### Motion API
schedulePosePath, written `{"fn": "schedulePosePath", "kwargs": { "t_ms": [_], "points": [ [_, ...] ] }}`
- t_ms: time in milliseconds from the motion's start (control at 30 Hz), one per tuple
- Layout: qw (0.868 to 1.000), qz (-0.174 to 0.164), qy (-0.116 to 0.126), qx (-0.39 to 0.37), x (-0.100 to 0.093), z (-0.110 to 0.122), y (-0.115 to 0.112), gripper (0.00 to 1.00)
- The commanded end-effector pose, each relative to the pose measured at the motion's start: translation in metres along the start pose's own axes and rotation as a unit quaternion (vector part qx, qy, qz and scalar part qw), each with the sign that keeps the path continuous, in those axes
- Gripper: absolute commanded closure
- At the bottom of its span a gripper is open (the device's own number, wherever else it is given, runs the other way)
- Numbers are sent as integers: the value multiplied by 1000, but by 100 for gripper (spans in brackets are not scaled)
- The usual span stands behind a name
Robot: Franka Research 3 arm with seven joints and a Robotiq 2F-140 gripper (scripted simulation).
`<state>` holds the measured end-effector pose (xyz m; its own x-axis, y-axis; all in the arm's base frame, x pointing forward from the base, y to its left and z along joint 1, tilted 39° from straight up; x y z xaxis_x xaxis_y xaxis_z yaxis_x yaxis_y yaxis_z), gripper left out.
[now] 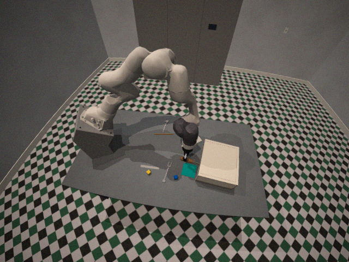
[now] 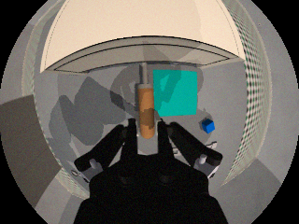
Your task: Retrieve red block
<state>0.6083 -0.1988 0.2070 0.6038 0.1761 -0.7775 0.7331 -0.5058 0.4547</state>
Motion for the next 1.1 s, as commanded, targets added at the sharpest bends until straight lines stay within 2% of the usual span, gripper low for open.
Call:
{"fn": "schedulePosePath", "kwargs": {
  "t_ms": [0,1067],
  "points": [
    [1000,1,0,1,-1,2,1,100],
    [1000,1,0,1,-1,3,-5,100]
  ]
}}
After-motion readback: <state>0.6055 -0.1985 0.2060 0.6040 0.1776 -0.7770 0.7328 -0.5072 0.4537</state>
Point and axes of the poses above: the point where the finger pads meet when closed, its own x axis out along the fingers, its own z axis across the jaws, y = z × x, the point moved 7 cm from there along -x, back along the fingers, and after that the axes turned 8 degrees about x, right-handed, at the moved point
